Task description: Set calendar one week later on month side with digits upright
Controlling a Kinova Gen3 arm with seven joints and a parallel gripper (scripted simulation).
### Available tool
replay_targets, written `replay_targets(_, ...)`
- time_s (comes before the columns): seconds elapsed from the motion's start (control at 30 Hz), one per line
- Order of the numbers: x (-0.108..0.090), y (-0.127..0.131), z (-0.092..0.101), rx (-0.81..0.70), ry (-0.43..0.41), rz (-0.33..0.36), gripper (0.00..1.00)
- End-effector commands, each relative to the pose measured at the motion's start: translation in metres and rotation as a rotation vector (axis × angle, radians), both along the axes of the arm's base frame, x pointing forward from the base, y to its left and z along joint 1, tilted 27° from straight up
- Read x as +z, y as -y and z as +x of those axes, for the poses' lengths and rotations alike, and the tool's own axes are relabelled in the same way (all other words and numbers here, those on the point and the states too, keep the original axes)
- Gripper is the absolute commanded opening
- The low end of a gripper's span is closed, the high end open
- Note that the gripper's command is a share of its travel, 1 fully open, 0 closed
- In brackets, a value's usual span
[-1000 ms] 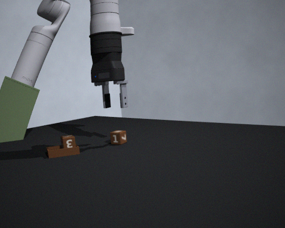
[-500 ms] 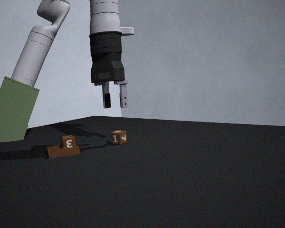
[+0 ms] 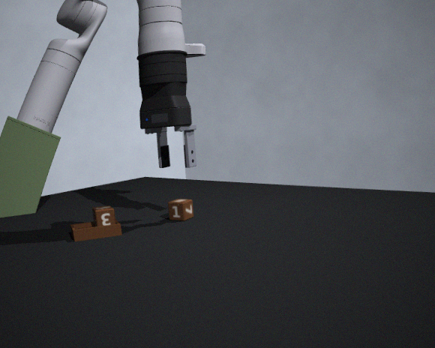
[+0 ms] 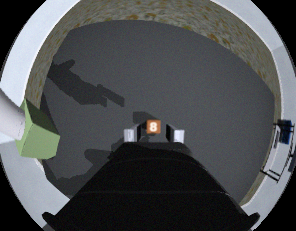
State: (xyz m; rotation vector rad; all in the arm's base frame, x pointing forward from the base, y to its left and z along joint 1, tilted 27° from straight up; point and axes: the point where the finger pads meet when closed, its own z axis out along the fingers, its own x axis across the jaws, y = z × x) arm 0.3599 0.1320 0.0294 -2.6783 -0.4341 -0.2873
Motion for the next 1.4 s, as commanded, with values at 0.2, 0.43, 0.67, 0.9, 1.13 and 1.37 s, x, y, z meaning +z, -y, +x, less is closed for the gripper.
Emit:
replay_targets(0.2,-0.008,-0.003,0.000,-0.001,-0.004,0.001,0.87)
replay_targets(0.43,-0.018,-0.008,0.002,-0.001,-0.004,0.001,0.87)
replay_targets(0.67,-0.025,-0.011,0.003,-0.001,-0.004,0.001,0.87)
replay_targets(0.9,-0.033,-0.015,0.005,-0.001,-0.004,0.001,0.87)
replay_targets(1.13,-0.038,-0.018,0.005,-0.001,-0.004,0.001,0.87)
replay_targets(1.37,-0.041,-0.019,0.006,-0.001,-0.004,0.001,0.87)
